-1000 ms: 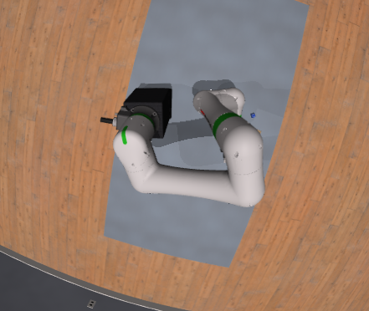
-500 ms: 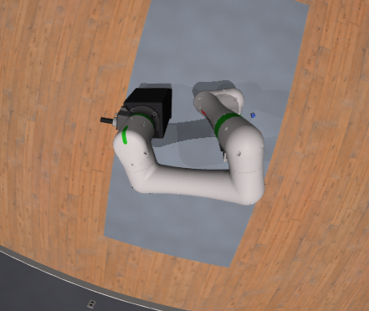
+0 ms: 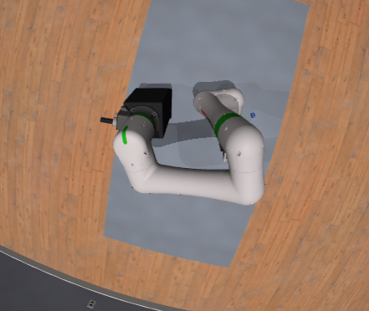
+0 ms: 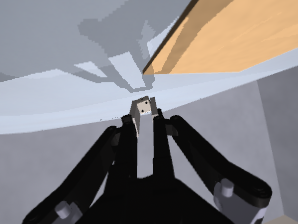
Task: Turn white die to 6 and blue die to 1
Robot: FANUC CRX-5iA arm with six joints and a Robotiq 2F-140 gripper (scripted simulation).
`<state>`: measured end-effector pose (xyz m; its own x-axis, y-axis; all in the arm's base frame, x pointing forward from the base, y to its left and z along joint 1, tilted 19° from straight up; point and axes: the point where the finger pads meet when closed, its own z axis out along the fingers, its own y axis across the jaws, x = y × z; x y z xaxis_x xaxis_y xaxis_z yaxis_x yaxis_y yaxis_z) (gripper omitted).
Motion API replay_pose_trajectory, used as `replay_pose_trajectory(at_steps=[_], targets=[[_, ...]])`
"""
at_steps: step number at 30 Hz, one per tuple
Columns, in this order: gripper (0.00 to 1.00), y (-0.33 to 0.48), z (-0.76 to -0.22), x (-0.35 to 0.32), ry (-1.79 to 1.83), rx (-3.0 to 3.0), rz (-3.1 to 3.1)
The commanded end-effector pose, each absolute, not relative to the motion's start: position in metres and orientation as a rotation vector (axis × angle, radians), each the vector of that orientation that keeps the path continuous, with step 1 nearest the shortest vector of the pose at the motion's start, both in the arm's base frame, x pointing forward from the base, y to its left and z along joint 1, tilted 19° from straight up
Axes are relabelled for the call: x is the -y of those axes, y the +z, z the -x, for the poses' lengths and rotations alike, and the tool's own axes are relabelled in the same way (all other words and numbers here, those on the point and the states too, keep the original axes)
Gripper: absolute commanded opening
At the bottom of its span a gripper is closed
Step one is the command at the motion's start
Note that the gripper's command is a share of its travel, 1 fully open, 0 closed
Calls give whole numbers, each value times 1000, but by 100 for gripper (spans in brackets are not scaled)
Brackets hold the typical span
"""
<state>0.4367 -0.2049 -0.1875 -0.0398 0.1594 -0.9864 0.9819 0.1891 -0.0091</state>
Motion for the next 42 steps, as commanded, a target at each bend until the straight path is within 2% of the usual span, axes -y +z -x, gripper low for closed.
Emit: replay_pose_trajectory(at_steps=[1, 42], targets=[[9, -187, -437, 205, -1003, -1429, -1171], [9, -198, -437, 208, -1003, -1429, -1171]])
